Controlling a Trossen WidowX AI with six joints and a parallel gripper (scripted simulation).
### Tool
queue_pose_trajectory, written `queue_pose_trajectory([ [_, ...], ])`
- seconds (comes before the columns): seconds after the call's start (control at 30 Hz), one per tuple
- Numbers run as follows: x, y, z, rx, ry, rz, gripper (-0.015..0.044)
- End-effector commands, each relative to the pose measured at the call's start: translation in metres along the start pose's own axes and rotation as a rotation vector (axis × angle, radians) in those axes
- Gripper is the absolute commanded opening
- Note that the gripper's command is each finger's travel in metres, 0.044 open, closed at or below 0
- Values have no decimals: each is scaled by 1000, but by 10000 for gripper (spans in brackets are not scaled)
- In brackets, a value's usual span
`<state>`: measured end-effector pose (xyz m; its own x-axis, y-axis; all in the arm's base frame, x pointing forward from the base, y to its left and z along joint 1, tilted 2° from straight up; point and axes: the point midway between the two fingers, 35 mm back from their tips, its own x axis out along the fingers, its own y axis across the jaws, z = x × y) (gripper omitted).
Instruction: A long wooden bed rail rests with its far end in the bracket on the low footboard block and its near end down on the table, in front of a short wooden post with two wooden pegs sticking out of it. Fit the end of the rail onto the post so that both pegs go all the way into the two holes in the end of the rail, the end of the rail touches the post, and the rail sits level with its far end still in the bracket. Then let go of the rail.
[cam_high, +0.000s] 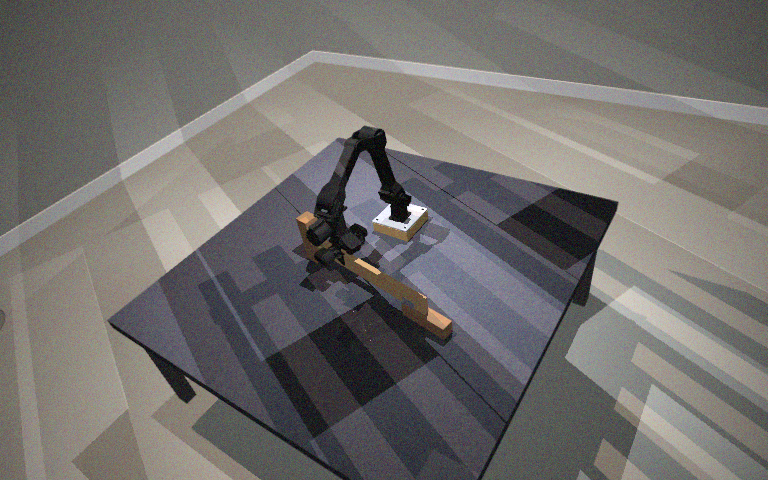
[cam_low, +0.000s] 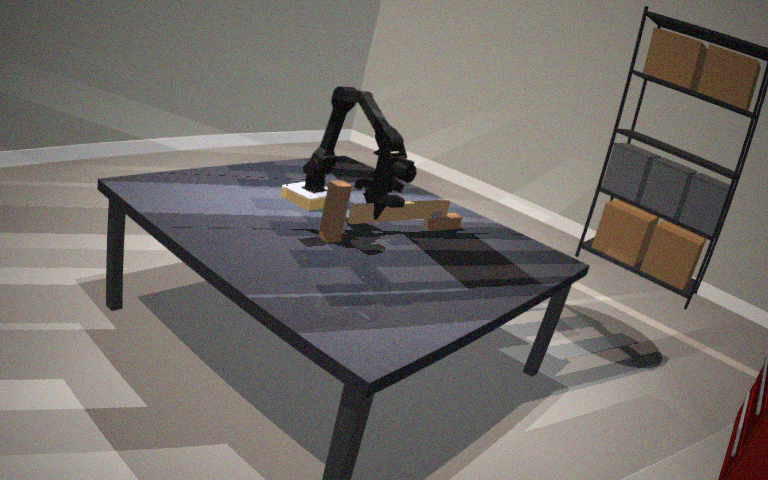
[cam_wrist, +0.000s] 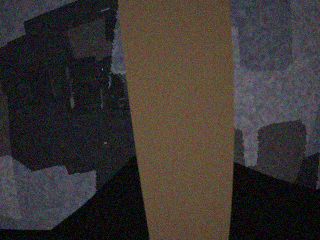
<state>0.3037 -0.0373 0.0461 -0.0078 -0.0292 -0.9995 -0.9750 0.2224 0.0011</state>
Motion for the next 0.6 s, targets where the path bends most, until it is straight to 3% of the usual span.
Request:
queue_pose_trajectory([
  [0.0,0,0,-1,-3,0,-3,0],
  [0.57,-2,0,-7,-3,0,-3,0],
])
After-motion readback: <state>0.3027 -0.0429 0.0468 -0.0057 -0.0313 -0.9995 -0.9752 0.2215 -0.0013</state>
